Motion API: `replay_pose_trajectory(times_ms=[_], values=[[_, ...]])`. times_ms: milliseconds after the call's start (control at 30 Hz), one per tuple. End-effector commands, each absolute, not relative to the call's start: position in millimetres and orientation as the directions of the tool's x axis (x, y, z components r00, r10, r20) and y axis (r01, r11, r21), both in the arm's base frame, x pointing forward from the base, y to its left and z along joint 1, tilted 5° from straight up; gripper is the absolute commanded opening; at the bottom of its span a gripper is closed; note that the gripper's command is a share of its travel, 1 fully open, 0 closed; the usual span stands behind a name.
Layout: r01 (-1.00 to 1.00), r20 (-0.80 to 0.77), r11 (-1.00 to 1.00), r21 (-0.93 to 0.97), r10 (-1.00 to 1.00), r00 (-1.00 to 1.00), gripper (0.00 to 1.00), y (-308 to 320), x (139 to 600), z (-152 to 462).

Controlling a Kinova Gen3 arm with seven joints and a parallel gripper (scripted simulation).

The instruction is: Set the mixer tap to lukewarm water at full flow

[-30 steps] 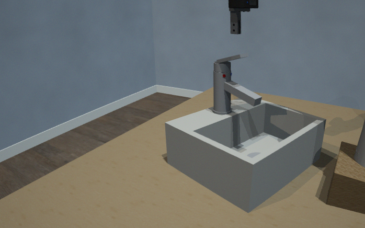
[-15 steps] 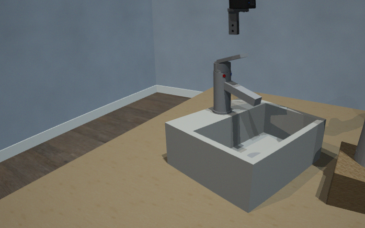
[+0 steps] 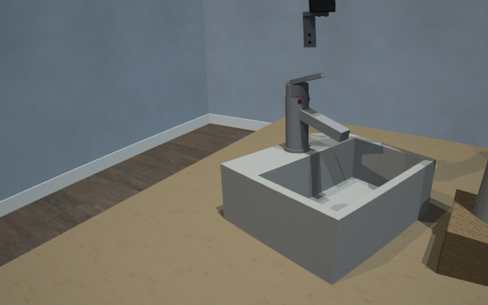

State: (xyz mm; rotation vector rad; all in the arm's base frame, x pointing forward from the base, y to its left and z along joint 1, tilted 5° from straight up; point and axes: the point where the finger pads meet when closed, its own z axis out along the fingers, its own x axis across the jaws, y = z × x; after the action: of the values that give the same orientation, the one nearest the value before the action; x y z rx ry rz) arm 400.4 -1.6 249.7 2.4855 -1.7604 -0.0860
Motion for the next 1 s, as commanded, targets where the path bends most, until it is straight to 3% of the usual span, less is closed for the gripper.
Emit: replay_pose_trajectory(times_ms=[0,533,967], values=[[-0.926,0.003,-0.361,0.111,-0.932,0.363,0.00,-2,401,249],[-0.631,-0.054,-0.769,0.107,-0.638,0.768,0.00,6,400,248],[-0.170,-0.101,-0.983,0.068,-0.176,0.979,0.00,10,395,250]])
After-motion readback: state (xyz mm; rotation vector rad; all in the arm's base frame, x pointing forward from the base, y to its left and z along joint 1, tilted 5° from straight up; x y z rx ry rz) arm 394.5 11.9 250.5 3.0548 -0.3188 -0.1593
